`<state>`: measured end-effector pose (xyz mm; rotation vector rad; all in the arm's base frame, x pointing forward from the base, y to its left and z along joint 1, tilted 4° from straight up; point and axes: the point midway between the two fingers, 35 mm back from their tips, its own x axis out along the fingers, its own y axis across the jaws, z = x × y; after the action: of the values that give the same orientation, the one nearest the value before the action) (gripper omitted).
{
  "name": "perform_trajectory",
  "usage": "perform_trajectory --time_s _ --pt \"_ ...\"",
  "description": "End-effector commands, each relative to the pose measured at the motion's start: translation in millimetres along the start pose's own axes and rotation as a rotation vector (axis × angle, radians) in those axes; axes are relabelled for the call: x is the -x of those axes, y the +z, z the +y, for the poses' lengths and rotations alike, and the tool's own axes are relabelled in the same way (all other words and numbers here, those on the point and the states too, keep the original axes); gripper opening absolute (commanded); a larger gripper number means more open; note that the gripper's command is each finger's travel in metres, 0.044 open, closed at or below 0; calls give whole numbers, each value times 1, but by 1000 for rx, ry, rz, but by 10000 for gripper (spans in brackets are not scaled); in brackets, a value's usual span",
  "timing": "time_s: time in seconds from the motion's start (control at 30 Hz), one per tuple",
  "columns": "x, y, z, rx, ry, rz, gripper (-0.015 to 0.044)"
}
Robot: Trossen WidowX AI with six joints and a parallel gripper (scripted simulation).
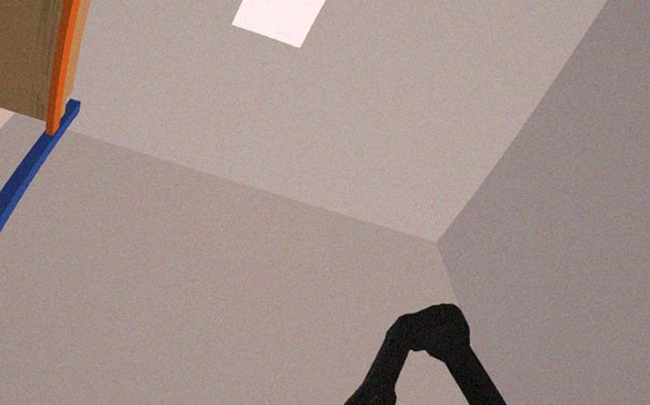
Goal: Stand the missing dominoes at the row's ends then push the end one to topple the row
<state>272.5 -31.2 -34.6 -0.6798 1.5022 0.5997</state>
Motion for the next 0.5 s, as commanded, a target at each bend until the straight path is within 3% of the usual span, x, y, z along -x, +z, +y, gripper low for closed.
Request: perform_trajectory --time_s 0.0,0.13,0.37,0.47 --pt "-1 0 0 3 -1 1 440" --pt "11 2 -2 2 -1 -1 440" --pt "122 2 -2 -1 0 -2 440" --pt "130 0 0 0 0 -1 440"
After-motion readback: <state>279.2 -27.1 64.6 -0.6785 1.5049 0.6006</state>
